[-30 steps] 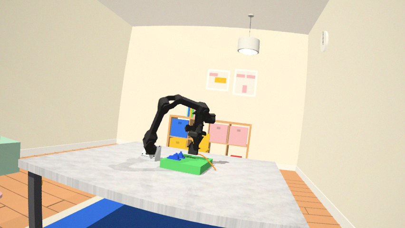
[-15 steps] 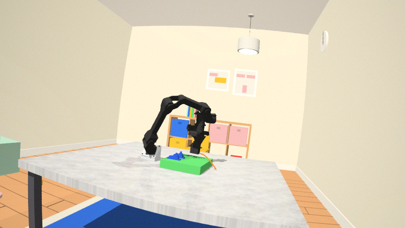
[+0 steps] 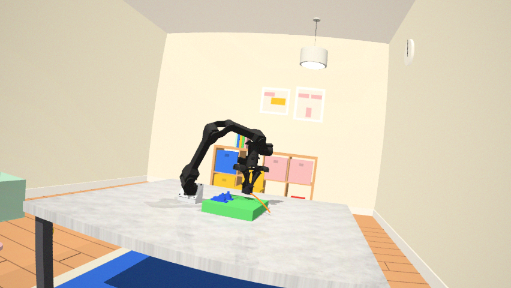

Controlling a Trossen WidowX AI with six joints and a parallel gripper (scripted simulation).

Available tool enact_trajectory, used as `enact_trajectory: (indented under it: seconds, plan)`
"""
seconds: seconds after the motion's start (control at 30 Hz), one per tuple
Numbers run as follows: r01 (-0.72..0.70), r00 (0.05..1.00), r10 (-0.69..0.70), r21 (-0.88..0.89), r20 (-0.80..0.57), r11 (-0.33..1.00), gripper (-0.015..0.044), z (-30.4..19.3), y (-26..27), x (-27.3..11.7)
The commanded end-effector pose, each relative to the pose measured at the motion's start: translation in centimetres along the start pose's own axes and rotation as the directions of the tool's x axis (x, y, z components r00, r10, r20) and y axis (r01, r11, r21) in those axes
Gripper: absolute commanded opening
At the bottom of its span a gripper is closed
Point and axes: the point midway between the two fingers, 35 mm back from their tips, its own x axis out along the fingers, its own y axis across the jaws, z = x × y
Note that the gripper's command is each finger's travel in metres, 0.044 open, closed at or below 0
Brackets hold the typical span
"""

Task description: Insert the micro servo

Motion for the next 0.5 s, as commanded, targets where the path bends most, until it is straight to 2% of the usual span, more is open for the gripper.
enact_trajectory:
  seconds: [0.0, 0.23, 0.47]
  plan:
    - [0.0, 1.0, 0.0, 0.121, 0.003, 0.993, 0.0, 0.04, -0.01, -0.02]
    - [-0.001, 1.0, 0.0, 0.357, 0.003, 0.934, 0.0, 0.04, -0.01, -0.03]
    - [-0.001, 1.0, 0.0, 0.569, 0.003, 0.822, 0.0, 0.04, -0.01, -0.03]
